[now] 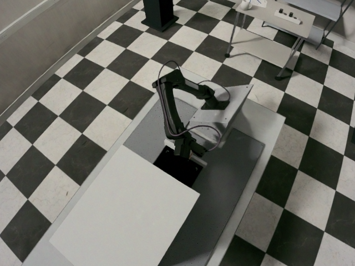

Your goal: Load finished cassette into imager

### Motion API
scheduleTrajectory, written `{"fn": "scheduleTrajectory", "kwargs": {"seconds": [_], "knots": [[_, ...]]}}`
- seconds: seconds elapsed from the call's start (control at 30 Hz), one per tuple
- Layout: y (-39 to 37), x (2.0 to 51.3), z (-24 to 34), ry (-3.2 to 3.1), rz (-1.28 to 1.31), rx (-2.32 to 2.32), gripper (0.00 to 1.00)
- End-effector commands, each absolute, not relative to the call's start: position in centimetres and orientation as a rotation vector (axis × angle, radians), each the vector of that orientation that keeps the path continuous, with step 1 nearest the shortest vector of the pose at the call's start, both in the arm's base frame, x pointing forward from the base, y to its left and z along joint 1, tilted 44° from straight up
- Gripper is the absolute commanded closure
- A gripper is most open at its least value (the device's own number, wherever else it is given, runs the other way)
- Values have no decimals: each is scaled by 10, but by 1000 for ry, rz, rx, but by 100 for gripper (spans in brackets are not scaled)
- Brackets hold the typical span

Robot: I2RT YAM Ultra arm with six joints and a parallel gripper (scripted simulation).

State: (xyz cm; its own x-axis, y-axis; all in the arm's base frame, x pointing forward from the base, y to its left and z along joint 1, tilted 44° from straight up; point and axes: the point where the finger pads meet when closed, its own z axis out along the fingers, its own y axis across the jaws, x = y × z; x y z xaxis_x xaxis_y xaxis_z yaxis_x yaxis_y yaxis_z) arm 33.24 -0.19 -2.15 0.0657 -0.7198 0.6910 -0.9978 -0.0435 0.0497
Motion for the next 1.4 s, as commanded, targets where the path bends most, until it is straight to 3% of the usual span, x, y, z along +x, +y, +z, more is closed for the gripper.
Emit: {"fn": "scheduleTrajectory", "kwargs": {"seconds": [0.0, 1.37], "knots": [[6, 344, -18, -1685, 697, 1845, 100], [8, 392, -23, -1681, 700, 1849, 100]]}}
